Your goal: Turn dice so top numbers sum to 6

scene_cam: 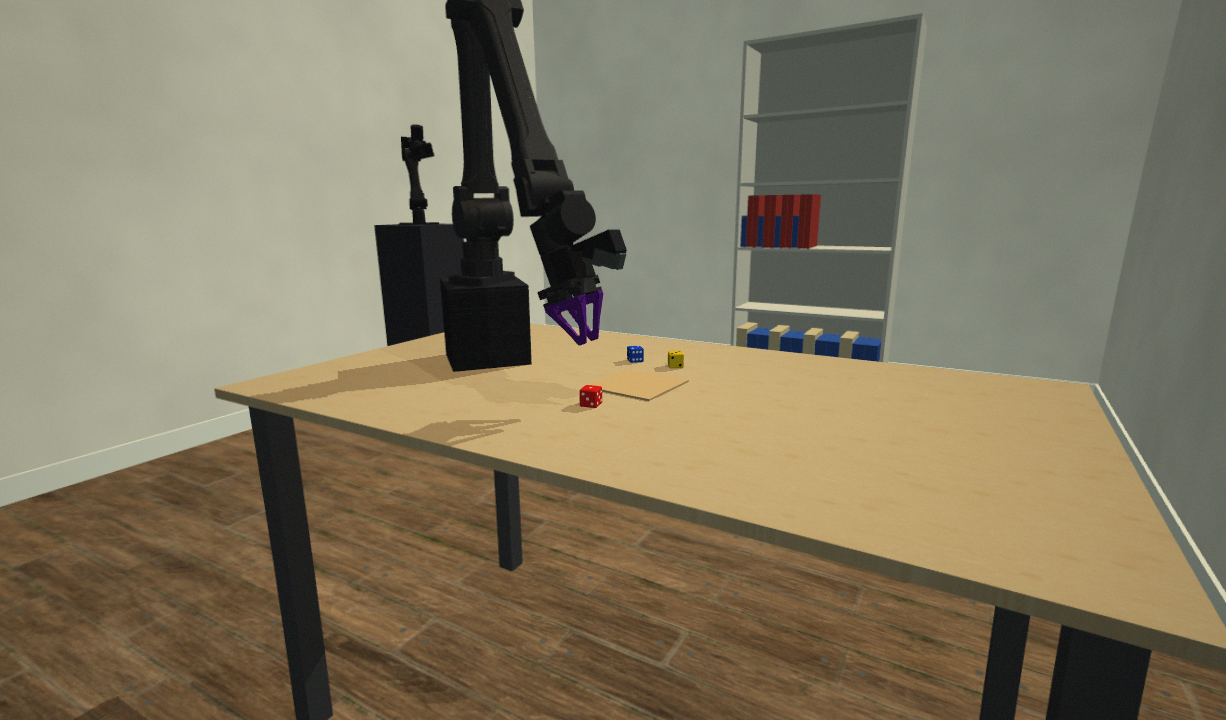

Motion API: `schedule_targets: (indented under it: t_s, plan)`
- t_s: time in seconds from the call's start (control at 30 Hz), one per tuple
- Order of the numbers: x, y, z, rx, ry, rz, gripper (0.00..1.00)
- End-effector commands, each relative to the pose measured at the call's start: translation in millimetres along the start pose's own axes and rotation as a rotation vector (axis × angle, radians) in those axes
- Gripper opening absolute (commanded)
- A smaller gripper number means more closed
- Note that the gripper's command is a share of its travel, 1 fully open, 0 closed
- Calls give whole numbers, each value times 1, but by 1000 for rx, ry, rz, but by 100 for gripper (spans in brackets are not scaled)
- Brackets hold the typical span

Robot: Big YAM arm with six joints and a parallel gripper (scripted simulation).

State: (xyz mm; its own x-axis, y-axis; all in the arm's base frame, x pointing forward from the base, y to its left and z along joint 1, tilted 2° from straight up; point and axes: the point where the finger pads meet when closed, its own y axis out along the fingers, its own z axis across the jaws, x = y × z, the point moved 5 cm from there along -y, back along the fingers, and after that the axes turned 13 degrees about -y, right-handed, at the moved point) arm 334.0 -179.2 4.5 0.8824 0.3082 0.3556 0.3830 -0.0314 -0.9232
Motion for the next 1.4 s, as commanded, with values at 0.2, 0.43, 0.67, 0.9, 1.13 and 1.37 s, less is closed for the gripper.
schedule_targets:
  t_s: [0.2,0.43,0.67,0.9,1.13,1.37]
  plan:
    - [50,-3,-12,93,-4,302,45]
    - [55,-9,-16,87,0,316,45]
    - [48,-8,-11,97,-4,325,100]
    - [28,6,-4,118,-16,343,100]
    - [37,15,-13,92,-67,297,45]
    - [31,13,-9,97,-62,304,45]
